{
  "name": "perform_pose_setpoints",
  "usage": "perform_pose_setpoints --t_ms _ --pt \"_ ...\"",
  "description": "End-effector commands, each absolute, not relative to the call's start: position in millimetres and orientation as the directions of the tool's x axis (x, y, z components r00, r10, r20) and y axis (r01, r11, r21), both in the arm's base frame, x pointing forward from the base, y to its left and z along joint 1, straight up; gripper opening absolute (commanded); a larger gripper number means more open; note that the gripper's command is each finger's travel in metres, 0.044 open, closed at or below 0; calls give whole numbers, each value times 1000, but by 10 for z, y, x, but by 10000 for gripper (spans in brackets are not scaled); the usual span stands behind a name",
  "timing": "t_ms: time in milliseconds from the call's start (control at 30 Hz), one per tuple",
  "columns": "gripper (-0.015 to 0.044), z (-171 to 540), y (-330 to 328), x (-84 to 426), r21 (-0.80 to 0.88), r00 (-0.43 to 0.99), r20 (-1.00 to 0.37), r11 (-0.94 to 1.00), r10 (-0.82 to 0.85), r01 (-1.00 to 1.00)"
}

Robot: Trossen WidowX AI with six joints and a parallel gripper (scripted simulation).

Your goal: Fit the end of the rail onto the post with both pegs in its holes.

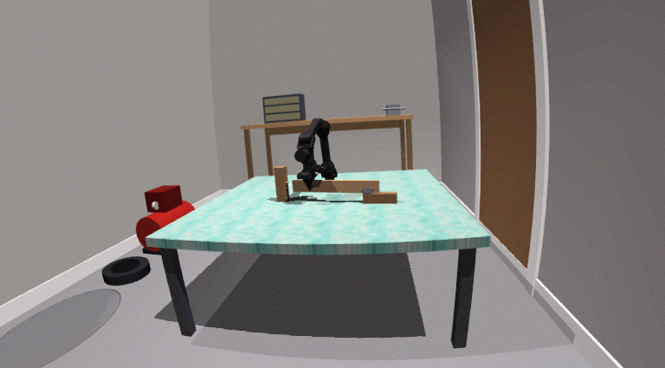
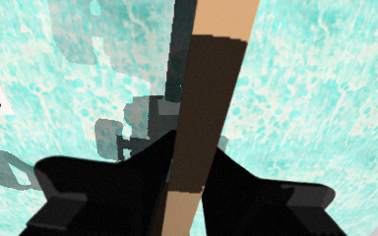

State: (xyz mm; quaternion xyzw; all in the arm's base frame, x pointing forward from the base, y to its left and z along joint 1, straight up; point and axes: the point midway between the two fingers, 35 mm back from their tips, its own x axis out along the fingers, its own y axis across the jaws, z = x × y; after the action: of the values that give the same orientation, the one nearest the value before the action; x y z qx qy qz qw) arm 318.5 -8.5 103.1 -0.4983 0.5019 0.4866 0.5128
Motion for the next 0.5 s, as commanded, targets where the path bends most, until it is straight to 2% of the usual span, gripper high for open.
perform_pose_setpoints --t_ms 0,467 --pt "0 1032 -100 3188 -26 25 -1000 27 -1 -999" --pt "0 1035 -144 3189 -26 25 -1000 27 -1 -999"
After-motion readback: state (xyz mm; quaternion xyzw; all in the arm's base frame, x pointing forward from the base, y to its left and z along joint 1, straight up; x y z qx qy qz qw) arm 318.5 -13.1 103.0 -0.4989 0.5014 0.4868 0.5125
